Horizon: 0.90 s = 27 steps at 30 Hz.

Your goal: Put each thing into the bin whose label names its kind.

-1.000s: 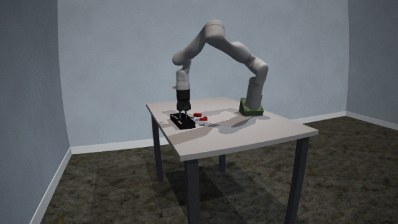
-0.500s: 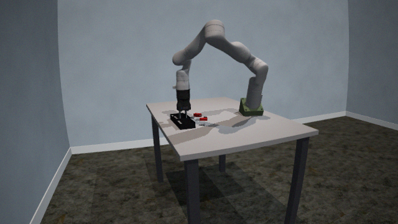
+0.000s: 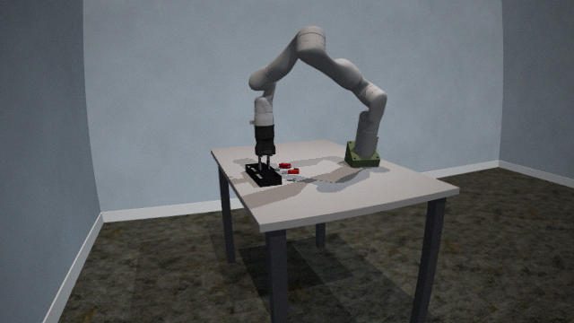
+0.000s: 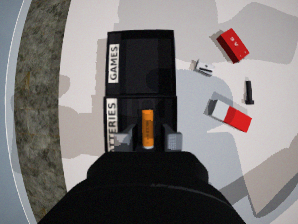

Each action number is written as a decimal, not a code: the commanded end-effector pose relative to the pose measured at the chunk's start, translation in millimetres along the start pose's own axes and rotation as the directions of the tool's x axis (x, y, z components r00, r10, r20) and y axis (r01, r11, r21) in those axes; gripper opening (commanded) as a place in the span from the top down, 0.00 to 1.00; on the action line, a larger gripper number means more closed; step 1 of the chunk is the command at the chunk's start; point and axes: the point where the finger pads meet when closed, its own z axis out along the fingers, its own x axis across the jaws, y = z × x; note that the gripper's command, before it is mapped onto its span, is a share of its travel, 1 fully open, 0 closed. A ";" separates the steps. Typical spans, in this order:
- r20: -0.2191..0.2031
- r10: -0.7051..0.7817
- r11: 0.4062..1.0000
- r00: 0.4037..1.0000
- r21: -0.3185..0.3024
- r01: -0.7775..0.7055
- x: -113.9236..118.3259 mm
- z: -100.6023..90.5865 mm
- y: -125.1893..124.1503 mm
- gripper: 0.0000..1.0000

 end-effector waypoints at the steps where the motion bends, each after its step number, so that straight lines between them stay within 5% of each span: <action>1: 0.003 -0.001 1.000 1.000 0.001 0.001 -1.9 -8.8 -0.6 0.40; 12: 0.003 0.001 1.000 1.000 0.001 -0.001 -1.6 -32.0 -0.9 0.40; 23: 0.004 -0.005 1.000 1.000 0.002 0.005 -2.6 -29.1 -0.8 0.40; 24: 0.000 -0.062 0.998 0.998 0.006 0.062 5.6 -30.1 -8.2 0.20; 27: -0.001 -0.211 0.977 0.978 0.006 0.211 23.8 -32.6 -24.7 0.20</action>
